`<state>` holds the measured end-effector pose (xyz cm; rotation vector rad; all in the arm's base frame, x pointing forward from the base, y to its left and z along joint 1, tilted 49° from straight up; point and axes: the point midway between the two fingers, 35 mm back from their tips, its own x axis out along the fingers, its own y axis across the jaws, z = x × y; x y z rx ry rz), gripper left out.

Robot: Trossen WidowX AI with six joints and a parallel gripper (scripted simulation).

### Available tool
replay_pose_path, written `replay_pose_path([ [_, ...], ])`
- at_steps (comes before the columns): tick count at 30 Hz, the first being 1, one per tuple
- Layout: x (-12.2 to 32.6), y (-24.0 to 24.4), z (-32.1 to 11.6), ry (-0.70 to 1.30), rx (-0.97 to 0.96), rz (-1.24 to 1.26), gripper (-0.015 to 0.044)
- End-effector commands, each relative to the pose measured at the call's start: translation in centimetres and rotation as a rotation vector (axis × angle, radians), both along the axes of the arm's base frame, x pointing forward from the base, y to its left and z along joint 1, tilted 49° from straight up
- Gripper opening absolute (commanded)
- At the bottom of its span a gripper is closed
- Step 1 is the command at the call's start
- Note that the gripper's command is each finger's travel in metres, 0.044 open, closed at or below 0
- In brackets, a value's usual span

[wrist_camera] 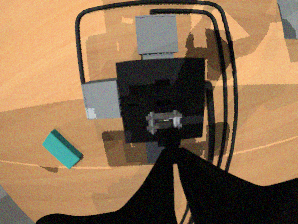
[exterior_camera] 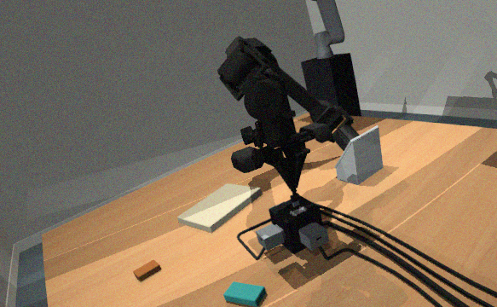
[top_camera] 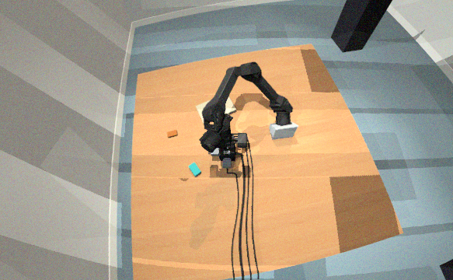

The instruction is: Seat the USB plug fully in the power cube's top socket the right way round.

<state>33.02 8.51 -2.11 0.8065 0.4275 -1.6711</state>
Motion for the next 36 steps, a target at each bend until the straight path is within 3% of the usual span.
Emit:
replay_pose_path([
  [1,-0.03,-0.11,-0.08,0.004,0.005,-0.001,0.0],
  [36,-0.02,-0.34,-0.46,-0.002,0.025,0.001,0.0],
])
